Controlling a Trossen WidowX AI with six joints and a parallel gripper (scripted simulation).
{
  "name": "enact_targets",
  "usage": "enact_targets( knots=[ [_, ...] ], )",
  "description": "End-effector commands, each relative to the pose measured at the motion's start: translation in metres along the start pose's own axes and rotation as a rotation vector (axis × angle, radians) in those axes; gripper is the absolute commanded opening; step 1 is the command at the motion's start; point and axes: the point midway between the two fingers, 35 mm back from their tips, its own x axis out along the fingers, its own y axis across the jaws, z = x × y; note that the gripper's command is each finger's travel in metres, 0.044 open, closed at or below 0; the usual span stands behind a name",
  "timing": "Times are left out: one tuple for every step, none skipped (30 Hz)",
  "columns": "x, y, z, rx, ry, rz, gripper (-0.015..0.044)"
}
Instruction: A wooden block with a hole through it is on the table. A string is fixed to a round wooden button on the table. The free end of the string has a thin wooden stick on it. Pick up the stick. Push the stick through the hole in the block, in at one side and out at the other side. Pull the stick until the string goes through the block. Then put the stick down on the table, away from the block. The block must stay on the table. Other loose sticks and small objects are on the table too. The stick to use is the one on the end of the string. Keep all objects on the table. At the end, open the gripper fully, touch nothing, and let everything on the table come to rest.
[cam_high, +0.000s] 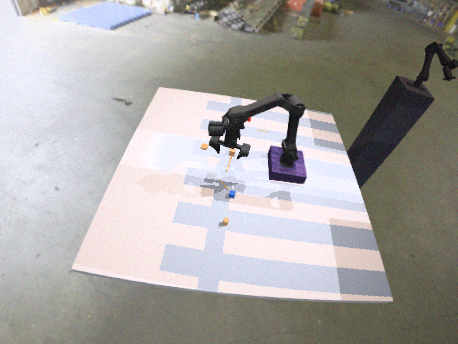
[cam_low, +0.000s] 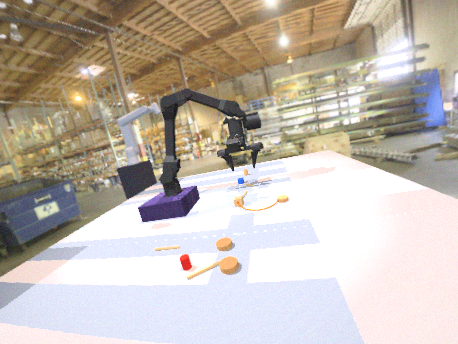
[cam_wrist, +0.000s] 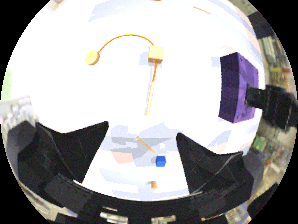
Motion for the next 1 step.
enact_targets(
  knots=[
    [0.0000,0.0000,0.0000,0.000,0.000,0.000,0.0440]
  ],
)
